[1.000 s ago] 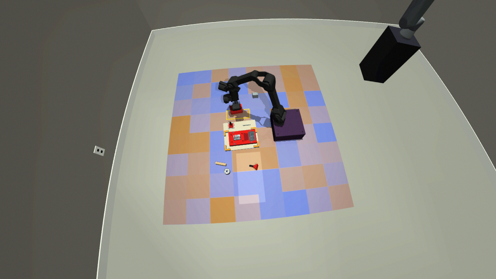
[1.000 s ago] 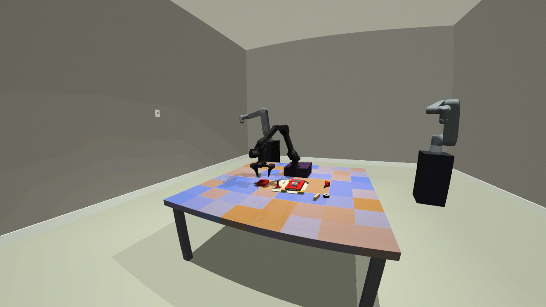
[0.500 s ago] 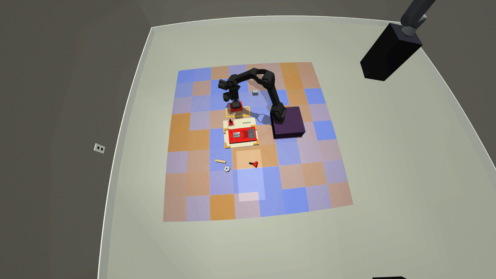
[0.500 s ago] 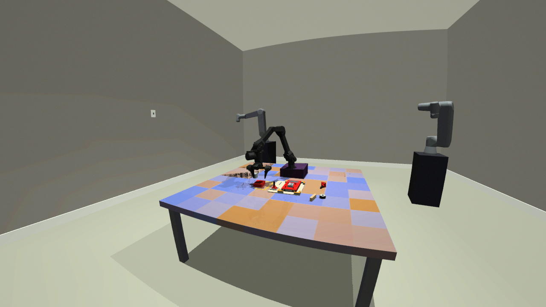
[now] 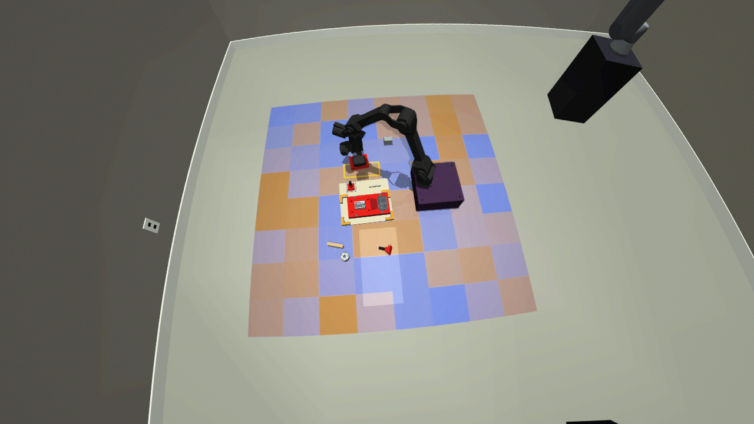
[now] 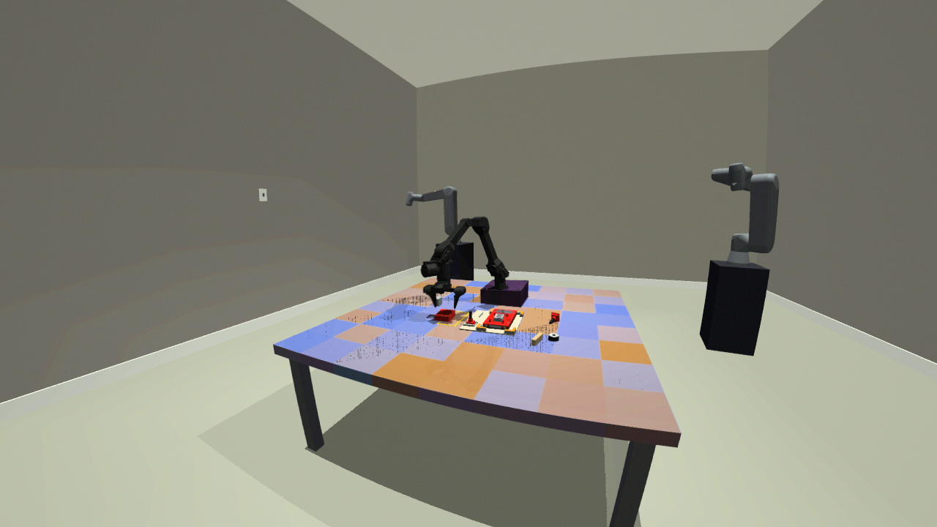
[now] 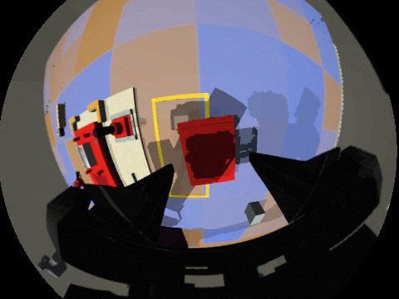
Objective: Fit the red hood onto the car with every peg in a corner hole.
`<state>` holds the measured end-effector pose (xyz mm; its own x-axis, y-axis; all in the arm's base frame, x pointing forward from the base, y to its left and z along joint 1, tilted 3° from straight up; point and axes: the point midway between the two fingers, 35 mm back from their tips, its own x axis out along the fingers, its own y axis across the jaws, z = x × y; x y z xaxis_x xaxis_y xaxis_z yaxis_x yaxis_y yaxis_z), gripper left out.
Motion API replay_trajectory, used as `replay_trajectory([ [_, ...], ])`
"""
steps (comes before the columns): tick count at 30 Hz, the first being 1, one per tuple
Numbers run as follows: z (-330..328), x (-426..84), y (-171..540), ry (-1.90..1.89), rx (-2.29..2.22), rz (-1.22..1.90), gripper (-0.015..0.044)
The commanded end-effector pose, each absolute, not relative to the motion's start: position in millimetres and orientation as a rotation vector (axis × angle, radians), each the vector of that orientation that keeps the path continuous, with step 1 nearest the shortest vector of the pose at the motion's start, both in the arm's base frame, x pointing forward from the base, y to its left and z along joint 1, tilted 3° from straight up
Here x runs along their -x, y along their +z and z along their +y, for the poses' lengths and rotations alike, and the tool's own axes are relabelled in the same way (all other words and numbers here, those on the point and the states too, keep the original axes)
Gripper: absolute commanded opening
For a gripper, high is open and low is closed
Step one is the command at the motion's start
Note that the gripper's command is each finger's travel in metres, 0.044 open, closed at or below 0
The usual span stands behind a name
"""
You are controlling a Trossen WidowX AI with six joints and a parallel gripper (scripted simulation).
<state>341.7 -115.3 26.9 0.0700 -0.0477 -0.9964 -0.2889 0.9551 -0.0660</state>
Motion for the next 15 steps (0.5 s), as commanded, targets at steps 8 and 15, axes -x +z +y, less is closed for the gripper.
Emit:
replay_trajectory([
  [8,-116.3,-341.9,20.4,0.183,0.281,1.496,0.0440],
  [15,-116.5,-341.9,16.2,0.183,0.281,1.496,0.0440],
])
